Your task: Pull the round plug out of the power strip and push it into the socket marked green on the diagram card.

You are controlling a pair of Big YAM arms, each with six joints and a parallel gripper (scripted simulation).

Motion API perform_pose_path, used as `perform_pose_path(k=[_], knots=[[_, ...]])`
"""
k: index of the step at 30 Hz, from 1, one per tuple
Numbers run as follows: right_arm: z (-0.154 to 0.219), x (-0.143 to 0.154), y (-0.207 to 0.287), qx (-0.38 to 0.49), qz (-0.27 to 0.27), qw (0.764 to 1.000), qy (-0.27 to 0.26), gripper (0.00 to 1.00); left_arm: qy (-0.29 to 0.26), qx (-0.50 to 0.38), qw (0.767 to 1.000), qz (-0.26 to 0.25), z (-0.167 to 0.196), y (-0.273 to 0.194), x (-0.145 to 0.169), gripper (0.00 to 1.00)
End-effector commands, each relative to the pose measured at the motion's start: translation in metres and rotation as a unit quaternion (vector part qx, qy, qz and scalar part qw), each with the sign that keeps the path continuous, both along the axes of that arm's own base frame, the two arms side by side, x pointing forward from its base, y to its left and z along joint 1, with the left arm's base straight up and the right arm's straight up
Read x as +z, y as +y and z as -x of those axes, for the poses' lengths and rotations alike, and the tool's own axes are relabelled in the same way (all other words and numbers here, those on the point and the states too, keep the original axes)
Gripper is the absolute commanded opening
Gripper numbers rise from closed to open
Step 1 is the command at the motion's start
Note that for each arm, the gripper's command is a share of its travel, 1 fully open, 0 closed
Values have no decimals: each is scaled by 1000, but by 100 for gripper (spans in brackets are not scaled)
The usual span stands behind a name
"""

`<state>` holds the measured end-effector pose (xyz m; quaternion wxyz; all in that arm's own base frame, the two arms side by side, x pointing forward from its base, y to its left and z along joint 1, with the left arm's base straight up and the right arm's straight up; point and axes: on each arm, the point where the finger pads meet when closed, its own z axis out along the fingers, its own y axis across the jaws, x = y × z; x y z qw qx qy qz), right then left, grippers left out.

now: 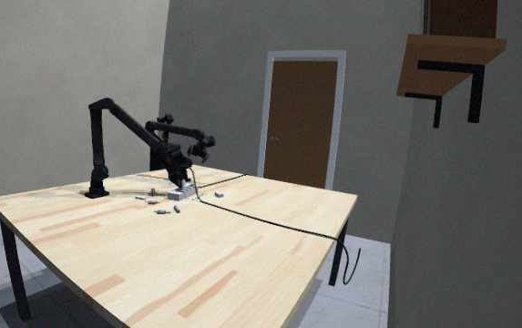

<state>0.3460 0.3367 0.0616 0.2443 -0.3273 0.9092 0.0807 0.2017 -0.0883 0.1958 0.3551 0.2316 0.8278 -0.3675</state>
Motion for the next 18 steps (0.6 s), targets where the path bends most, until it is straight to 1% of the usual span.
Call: perform_pose_path(k=[1,3,5,7,11,13,18], knots=[[29,-65,-19,6,64,997,47,32,-17,7,1000,0,-8,3,15,100],[25,-62,-18,8,60,997,56,32,-17,7,1000,0,-8,3,15,100],[23,-69,-24,5,57,995,76,32,-17,7,1000,0,-8,3,15,100],[23,-69,-24,5,57,995,76,32,-17,7,1000,0,-8,3,15,100],[22,-70,-25,7,43,995,93,32,-17,7,1000,0,-8,3,15,100],[25,-65,-24,7,41,995,86,32,-13,5,1000,0,-8,3,14,100],[34,-69,-22,7,63,996,59,32,-13,5,1000,0,-8,3,14,100]])
